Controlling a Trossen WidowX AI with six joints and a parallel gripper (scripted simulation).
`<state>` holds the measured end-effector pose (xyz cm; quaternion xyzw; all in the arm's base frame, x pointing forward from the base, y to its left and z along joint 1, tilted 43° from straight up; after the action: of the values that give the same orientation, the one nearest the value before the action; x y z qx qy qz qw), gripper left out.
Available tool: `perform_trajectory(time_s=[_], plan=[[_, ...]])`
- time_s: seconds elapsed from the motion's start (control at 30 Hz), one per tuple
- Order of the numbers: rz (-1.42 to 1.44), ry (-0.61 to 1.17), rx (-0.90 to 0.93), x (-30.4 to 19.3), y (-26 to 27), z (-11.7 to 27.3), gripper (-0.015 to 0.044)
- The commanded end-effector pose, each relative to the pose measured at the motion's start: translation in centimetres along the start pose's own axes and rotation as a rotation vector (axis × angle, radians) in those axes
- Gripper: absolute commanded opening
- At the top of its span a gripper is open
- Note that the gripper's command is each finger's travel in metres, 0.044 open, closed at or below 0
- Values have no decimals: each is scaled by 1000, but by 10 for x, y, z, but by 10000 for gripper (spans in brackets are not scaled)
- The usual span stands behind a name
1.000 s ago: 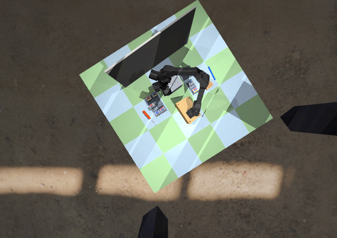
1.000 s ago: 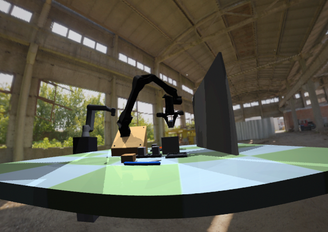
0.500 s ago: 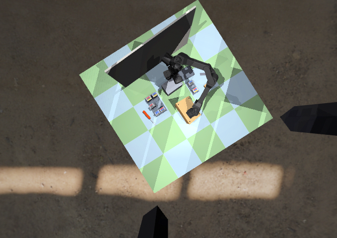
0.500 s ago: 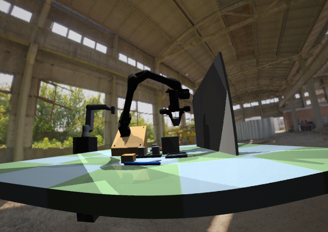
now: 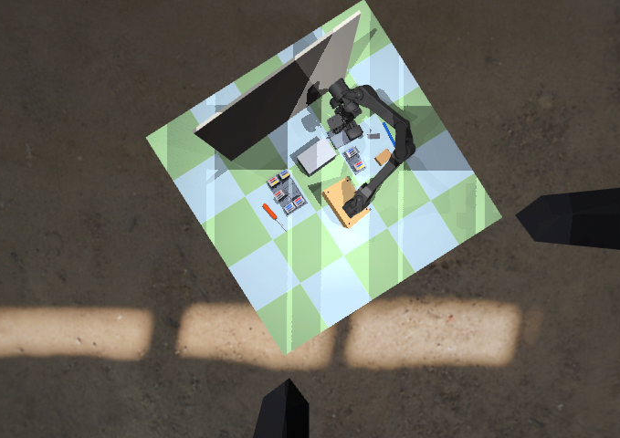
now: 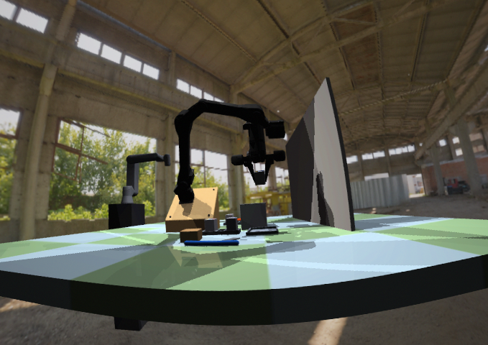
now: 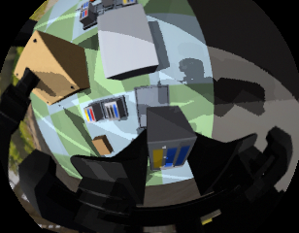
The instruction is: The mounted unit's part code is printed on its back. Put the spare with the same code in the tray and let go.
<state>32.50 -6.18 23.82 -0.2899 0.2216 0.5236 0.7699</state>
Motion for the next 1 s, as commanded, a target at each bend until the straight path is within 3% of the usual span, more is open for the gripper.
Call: perform_trajectory(time_s=[0.0,0.97], plan=[[12,10,-4,-14,1,2,0],[11,6,-3,-12,-4,-23,0]])
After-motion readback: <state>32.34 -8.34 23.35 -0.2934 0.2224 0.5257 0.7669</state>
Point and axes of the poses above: the point midway between the two fingers, 35 mm back from their tips, its own z axis back along the fingers, its own y axis across the jaws, x = y × z, the point moved 8 cm from there along z, back along the fingers, and after that the axes turned 11 degrees about -z, right-handed, at the moved point
